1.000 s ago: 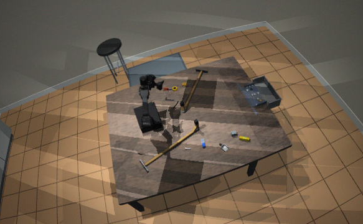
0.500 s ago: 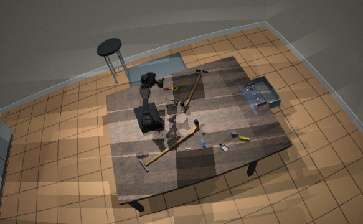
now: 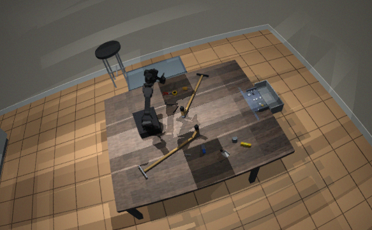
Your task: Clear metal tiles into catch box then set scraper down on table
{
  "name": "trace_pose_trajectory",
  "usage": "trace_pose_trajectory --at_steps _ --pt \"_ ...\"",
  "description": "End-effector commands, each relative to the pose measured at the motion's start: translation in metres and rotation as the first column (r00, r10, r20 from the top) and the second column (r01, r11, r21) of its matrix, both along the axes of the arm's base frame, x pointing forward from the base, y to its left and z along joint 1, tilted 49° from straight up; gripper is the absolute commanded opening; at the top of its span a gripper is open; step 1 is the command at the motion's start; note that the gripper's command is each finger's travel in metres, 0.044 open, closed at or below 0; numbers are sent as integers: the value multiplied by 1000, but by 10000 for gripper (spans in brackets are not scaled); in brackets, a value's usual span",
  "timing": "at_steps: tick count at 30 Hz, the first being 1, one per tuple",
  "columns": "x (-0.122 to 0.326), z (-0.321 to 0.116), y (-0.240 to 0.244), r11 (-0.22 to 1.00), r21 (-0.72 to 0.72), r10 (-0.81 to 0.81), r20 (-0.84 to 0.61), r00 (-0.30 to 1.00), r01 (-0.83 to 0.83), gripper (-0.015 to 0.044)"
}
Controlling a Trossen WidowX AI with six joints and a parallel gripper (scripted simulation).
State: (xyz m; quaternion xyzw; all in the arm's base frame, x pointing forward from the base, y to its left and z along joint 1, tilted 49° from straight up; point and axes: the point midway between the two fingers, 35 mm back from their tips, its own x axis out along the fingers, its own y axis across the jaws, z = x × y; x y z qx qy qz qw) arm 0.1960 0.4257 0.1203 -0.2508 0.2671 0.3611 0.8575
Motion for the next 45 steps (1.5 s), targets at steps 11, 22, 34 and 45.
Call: trace_pose_trajectory --at_steps 11,22,34,45 --pt "30 20 60 966 248 103 -111 988 -72 440" --pt "55 44 96 894 427 215 -136 967 -138 440" --pt "84 73 123 777 588 350 -106 931 -225 440" --pt "110 99 134 646 693 471 -32 882 -320 440"
